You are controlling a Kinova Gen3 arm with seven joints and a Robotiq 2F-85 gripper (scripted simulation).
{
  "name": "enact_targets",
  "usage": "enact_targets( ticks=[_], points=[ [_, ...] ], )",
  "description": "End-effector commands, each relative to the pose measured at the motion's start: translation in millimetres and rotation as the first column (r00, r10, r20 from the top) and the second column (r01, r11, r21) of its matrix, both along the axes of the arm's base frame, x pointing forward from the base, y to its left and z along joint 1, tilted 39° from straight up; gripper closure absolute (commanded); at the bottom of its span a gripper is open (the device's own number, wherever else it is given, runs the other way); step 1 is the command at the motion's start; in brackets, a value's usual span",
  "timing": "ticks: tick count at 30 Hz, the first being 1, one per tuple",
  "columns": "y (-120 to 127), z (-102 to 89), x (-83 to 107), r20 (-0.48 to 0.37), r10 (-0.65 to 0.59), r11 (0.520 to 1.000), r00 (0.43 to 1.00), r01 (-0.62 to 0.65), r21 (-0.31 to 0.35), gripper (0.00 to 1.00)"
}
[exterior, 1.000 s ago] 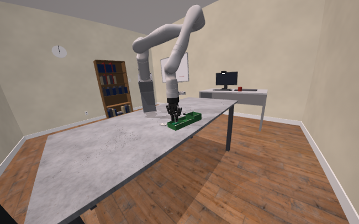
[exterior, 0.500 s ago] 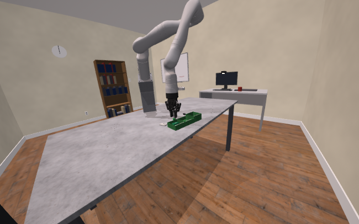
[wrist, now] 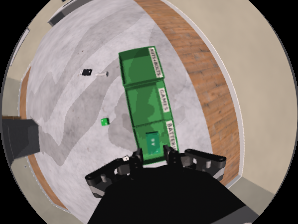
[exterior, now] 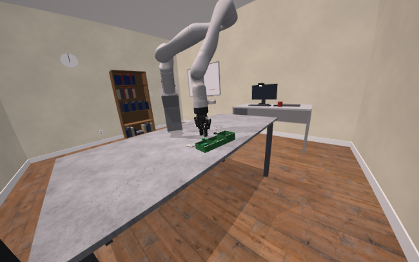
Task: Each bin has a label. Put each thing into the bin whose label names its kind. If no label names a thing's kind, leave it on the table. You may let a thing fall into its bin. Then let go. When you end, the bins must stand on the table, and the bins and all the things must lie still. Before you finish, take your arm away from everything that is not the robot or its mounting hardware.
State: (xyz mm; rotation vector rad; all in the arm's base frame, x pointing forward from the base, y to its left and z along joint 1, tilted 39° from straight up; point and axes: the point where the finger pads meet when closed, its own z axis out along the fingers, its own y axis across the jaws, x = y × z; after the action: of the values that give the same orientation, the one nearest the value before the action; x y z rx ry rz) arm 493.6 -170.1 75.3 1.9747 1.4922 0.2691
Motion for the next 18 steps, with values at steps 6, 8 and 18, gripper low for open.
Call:
enact_targets(
  ticks=[6,8,18],
  points=[
    [-22.7,-23.5,-52.9,0.081,-0.253,0.958,0.964,0.237,0.164,0.59],
    [-25.5,-26.7,-60.0,0.092,-0.292,0.943,0.952,0.271,0.193,0.59],
    [-32.4,-34.4,-77.2,0.131,-0.658,0.697,0.742,0.533,0.481,0.59]
  ],
)
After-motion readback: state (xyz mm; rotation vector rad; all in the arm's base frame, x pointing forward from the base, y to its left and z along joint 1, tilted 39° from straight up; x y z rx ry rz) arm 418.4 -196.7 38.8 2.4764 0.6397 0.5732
